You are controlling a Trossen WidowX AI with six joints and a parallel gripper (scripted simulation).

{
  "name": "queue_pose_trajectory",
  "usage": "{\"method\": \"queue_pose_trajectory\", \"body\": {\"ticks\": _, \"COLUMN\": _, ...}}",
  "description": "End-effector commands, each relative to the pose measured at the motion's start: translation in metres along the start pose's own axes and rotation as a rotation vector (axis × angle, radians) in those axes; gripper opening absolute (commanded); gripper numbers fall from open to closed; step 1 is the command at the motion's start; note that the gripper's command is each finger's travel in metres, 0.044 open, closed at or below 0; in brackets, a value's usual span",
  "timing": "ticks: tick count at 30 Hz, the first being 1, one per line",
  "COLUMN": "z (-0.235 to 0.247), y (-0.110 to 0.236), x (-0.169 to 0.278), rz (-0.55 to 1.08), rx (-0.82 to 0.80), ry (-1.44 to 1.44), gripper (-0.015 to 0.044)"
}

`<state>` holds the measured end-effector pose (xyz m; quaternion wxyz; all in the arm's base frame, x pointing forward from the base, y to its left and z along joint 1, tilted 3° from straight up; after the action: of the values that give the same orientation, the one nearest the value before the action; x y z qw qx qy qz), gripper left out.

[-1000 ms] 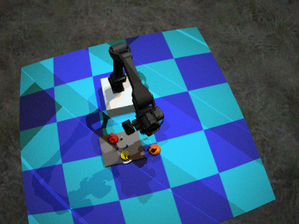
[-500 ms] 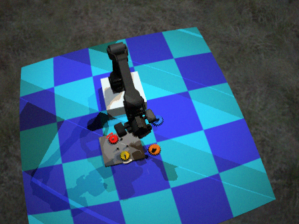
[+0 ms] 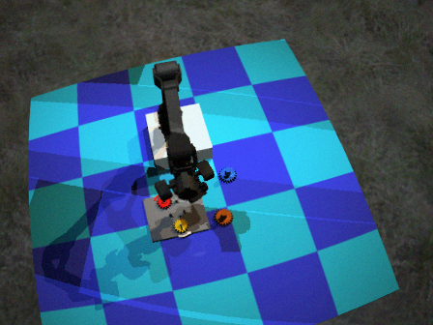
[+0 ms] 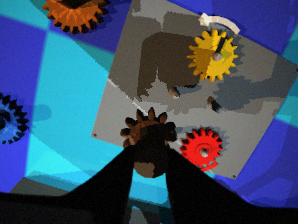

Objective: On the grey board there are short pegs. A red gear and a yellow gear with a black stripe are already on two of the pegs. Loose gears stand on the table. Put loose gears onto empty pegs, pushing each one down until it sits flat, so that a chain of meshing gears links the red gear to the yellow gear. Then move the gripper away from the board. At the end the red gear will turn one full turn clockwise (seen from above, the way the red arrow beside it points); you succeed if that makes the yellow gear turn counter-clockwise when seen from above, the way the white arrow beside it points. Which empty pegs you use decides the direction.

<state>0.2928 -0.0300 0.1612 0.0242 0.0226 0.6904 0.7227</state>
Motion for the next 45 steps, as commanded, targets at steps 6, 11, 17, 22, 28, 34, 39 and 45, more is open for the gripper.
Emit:
{"method": "queue_pose_trajectory", "body": {"ticks": 6, "z": -0.020, "y": -0.009, "x": 0.009, "rz": -0.004, "rx": 0.005, "ry": 0.003, "gripper": 0.0000}}
{"method": "queue_pose_trajectory", "body": {"ticks": 11, "z": -0.030, "y": -0.014, "x": 0.014, "rz": -0.003, "rx": 0.005, "ry": 0.003, "gripper": 0.0000}}
{"method": "queue_pose_trajectory", "body": {"ticks": 17, "z": -0.039, "y": -0.018, "x": 0.020, "rz": -0.002, "rx": 0.006, "ry": 0.003, "gripper": 0.0000}}
{"method": "queue_pose_trajectory", "body": {"ticks": 22, "z": -0.040, "y": -0.017, "x": 0.020, "rz": -0.002, "rx": 0.006, "ry": 0.003, "gripper": 0.0000}}
{"method": "queue_pose_trajectory", "body": {"ticks": 28, "z": -0.040, "y": -0.017, "x": 0.020, "rz": -0.002, "rx": 0.006, "ry": 0.003, "gripper": 0.0000}}
{"method": "queue_pose_trajectory", "body": {"ticks": 34, "z": -0.040, "y": -0.017, "x": 0.020, "rz": -0.002, "rx": 0.006, "ry": 0.003, "gripper": 0.0000}}
{"method": "queue_pose_trajectory", "body": {"ticks": 39, "z": -0.040, "y": -0.017, "x": 0.020, "rz": -0.002, "rx": 0.006, "ry": 0.005, "gripper": 0.0000}}
{"method": "queue_pose_trajectory", "body": {"ticks": 45, "z": -0.039, "y": -0.022, "x": 0.020, "rz": -0.002, "rx": 0.006, "ry": 0.089, "gripper": 0.0000}}
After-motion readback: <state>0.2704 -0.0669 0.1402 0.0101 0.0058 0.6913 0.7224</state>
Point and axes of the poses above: the point midway between the two fingers, 35 mm back from their tips, its own y axis back along the fingers, its own z axis across the jaws, x = y × z, the point moved 10 cm from there along y, back along the fingers, and after that the axes turned 13 degrees about -y, right-handed, at the moved point
